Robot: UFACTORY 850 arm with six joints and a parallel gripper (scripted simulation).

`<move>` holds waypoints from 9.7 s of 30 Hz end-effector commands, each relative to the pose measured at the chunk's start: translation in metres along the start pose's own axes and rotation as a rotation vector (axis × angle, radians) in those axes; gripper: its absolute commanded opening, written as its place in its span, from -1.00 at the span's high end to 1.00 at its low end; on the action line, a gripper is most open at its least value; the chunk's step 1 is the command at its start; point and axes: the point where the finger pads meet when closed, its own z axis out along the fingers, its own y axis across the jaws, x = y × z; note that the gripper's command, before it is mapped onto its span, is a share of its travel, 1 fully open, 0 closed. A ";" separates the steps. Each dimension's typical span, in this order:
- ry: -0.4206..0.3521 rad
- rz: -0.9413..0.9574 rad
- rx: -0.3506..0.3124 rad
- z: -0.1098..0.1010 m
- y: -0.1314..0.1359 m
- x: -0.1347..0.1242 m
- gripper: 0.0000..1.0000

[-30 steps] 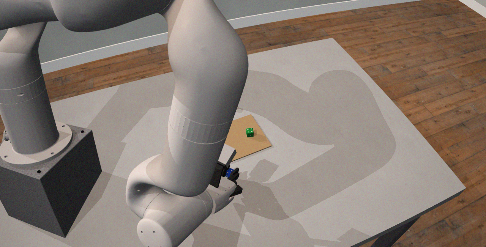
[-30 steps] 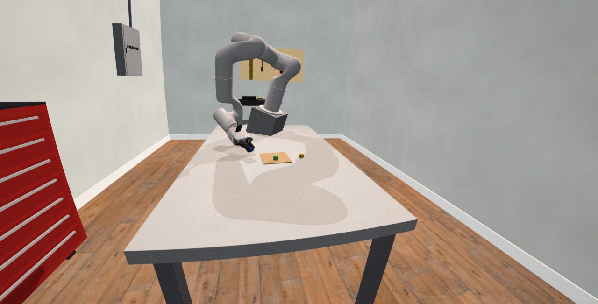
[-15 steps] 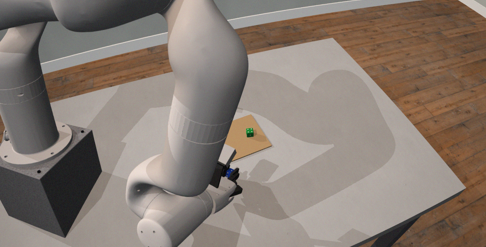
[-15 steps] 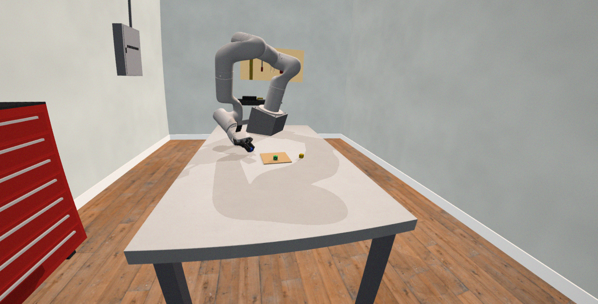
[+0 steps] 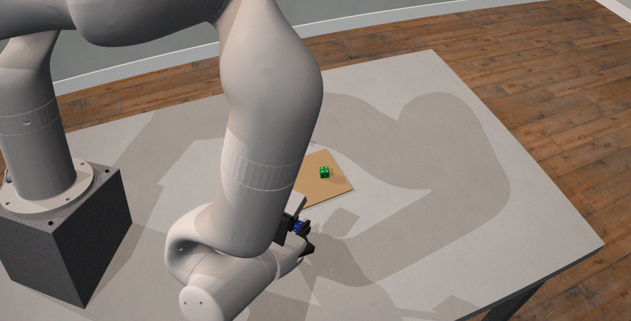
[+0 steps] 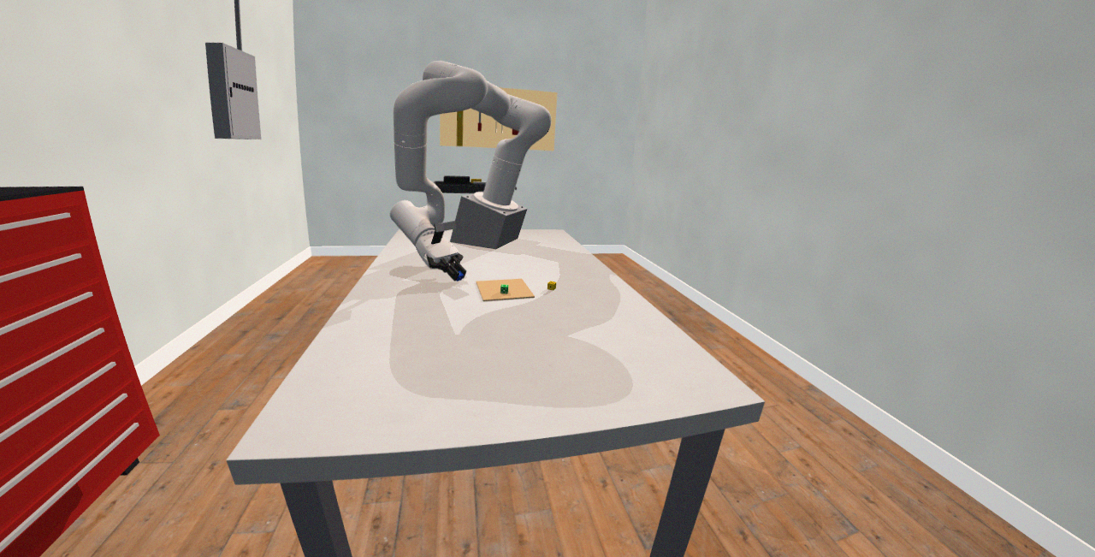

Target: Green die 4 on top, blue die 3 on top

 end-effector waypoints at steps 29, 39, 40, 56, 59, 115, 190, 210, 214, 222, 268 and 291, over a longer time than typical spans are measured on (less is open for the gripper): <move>0.001 -0.001 -0.001 0.002 0.001 -0.004 0.69; 0.001 -0.001 -0.001 0.002 0.001 -0.004 0.69; 0.001 -0.001 -0.001 0.002 0.001 -0.004 0.69; 0.001 -0.001 -0.001 0.002 0.001 -0.004 0.45; 0.001 -0.001 -0.001 0.002 0.001 -0.004 0.37; 0.001 -0.001 -0.001 -0.015 0.001 -0.004 0.28; -0.885 0.072 0.149 -0.041 -0.021 0.074 0.28; -1.081 -0.001 -0.002 -0.041 -0.001 0.105 -1.00; -1.081 0.000 -0.003 -0.040 -0.001 0.105 -1.00; -1.081 0.086 -0.053 -0.026 0.002 0.065 -1.00; -1.081 0.086 -0.053 -0.026 0.002 0.064 0.28; -1.081 0.086 -0.053 -0.014 0.002 0.041 0.28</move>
